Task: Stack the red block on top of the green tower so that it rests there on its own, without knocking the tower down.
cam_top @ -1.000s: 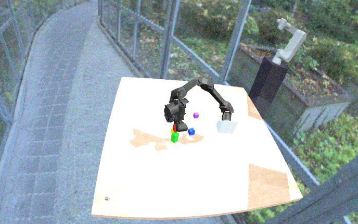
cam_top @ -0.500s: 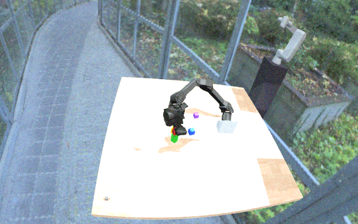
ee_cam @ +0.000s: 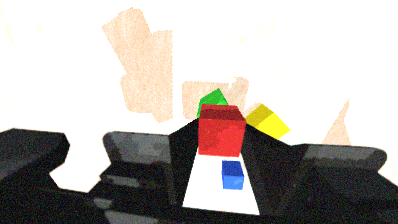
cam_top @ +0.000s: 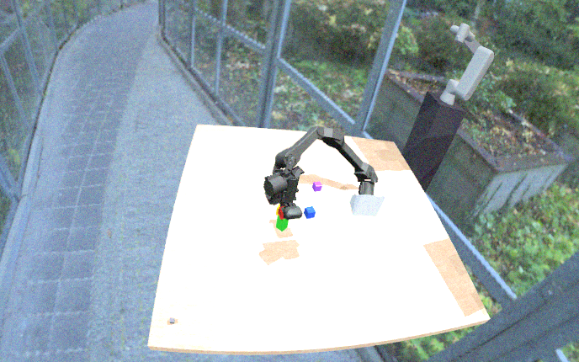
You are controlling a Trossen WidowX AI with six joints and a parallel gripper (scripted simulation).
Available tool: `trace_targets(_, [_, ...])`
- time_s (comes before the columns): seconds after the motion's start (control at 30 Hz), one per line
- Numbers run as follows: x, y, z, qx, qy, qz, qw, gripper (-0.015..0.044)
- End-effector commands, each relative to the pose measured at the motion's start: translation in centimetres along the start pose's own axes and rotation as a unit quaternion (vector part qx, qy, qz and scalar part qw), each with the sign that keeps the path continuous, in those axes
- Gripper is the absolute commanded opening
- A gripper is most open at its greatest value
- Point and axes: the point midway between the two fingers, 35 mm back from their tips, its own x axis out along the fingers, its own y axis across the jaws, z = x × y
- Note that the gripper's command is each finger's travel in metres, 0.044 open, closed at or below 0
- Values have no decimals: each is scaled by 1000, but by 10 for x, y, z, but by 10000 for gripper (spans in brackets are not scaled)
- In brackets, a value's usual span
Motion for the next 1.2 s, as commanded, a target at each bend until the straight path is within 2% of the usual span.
trace_targets(0.0, [2, -1, 0, -2, 1, -2, 1000, 0])
trace_targets(0.87, [-4, -1, 0, -2, 1, -2, 1000, 0])
trace_targets(1.17, [2, -1, -1, -2, 2, -1, 1000, 236])
